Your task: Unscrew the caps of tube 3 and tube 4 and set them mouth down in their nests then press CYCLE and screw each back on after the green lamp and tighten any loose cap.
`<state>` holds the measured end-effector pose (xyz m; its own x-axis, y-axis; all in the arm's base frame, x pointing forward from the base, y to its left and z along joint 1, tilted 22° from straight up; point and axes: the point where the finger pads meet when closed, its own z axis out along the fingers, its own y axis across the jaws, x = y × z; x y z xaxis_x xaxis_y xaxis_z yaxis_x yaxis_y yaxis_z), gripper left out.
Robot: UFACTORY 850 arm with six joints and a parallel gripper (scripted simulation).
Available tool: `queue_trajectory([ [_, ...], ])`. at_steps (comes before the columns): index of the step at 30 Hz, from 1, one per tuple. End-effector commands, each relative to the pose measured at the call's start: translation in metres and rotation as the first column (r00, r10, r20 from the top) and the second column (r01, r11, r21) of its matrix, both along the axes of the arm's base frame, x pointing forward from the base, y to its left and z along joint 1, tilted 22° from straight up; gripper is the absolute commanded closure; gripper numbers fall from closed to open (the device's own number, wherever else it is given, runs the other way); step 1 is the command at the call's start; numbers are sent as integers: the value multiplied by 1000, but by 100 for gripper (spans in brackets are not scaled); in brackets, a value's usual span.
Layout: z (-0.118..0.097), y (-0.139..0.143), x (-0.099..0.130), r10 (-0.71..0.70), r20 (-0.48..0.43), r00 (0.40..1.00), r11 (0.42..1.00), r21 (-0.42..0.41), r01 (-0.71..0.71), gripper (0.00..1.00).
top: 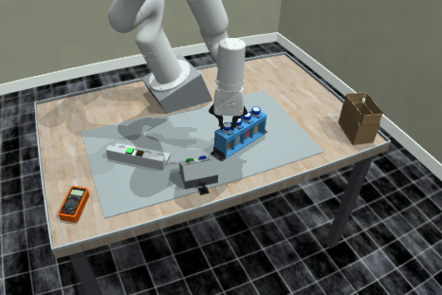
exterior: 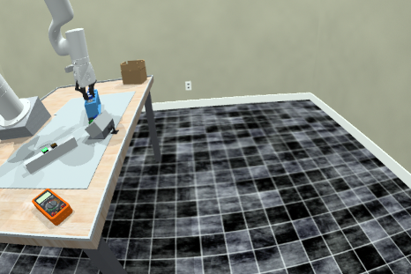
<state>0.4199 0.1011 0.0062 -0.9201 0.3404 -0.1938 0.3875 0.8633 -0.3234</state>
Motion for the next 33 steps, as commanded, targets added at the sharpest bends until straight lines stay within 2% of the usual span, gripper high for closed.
queue_trajectory([
  [1,0,0,0,0,-1,1000,1000,0,0,100],
  [3,0,0,0,0,-1,1000,1000,0,0,100],
  [8,0,0,1,-230,90,969,973,24,228,100],
  [12,0,0,1,-405,156,901,914,59,401,100],
  [16,0,0,1,-563,214,798,826,104,555,100],
  [18,0,0,1,-563,214,798,826,104,555,100],
  [26,0,0,1,-806,292,515,580,215,786,100],
  [27,0,0,1,-814,297,499,567,222,793,100],
  [33,0,0,1,-918,321,233,337,319,886,100],
])
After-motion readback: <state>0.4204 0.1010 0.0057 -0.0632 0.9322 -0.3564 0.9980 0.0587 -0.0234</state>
